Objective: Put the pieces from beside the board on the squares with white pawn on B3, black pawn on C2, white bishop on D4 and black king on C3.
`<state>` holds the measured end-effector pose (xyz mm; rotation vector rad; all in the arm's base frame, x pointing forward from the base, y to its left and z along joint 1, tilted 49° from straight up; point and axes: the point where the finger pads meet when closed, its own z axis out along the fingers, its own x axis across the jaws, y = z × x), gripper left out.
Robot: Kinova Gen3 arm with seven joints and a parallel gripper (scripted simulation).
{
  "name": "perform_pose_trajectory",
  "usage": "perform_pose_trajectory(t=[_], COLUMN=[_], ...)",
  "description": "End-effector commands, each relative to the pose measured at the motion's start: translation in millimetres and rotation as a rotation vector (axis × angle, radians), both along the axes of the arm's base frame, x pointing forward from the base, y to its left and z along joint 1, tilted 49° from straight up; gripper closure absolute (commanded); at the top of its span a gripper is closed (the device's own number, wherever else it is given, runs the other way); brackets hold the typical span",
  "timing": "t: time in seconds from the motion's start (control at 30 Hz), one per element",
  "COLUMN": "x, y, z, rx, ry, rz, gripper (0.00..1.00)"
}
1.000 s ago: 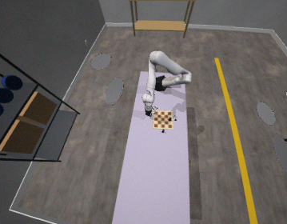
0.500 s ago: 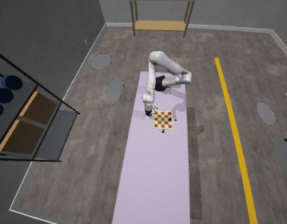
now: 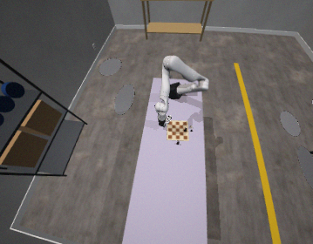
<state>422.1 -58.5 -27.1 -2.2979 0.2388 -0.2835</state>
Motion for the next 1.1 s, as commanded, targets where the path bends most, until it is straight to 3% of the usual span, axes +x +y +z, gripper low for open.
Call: perform_pose_trajectory(t=[0.0,0.2,0.53,1.07], x=[0.1,-4.2,-23.5,-27.6], y=[-1,-11,-60,-70], z=[0.4,10.4,56.4,66.6], rx=[-0.001,-0.001,-0.001,-0.001], ry=[0.0,0.0,0.0,-0.001], rz=[-0.001,-0.001,-0.001,0.0], gripper=[1.0,1.0,1.0,1.0])
